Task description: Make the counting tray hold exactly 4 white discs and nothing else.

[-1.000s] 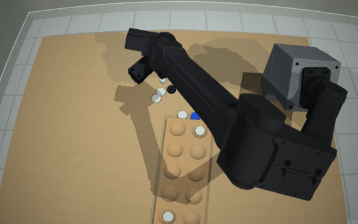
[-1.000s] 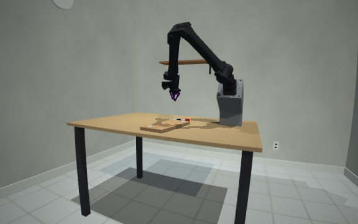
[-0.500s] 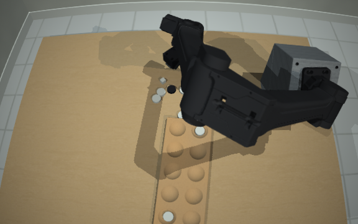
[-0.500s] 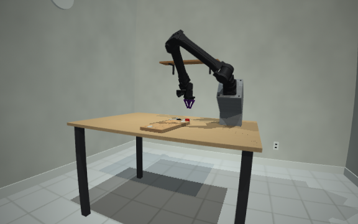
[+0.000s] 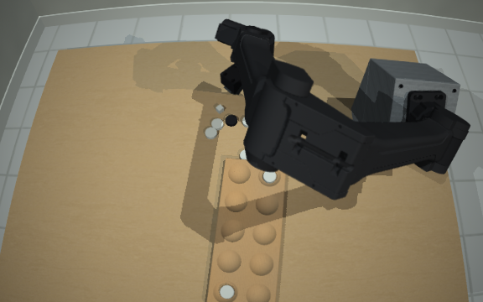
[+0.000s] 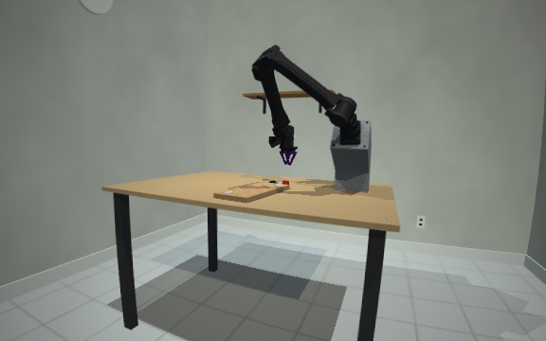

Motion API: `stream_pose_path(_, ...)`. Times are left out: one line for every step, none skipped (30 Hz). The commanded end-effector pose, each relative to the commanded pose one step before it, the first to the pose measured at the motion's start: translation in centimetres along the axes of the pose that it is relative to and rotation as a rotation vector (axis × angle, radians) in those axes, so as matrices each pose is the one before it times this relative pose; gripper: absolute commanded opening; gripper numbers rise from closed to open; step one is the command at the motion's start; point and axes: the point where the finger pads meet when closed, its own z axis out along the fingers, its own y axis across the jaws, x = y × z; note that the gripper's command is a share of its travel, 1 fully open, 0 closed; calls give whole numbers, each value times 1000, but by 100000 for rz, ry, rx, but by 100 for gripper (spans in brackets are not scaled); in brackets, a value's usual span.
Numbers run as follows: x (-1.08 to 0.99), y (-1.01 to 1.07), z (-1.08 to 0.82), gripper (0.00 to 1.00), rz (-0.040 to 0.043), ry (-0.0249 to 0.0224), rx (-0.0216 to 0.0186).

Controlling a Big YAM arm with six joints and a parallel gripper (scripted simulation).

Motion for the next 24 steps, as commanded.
stream_pose_path(45,-914,-1060,45,-673,-2482,2529)
stream_pose_path(6,15,118,45,-229,94,-66)
stream_pose_path(9,19,142,45,-114,113,-80)
stream_pose_path(14,36,167,45,24,146,-141)
stream_pose_path(33,92,193,45,232,235,-334)
stream_pose_path(54,144,220,45,441,329,-513)
stream_pose_path(39,140,237,45,390,343,-494)
stream_pose_path(-70,68,198,45,-18,264,-198)
stream_pose_path(-64,120,219,45,-93,340,-371)
stream_pose_path(-64,127,229,45,-326,355,-391)
stream_pose_path(14,22,57,45,42,10,-29)
stream_pose_path(15,23,62,45,45,10,-32)
stream_pose_path(16,26,67,45,49,5,-36)
stream_pose_path(18,27,72,45,52,13,-36)
stream_pose_path(19,29,77,45,56,14,-39)
stream_pose_path(20,31,82,45,59,11,-43)
stream_pose_path(0,0,0,45,0,0,0)
stream_pose_path(0,0,0,45,0,0,0)
stream_pose_path(28,33,88,45,66,43,-38)
stream_pose_path(17,38,92,45,67,-22,-61)
stream_pose_path(25,38,97,45,71,16,-51)
stream_pose_path(28,39,102,45,74,26,-51)
stream_pose_path(8,11,100,45,25,4,-16)
stream_pose_path(0,-2,101,45,3,-1,1)
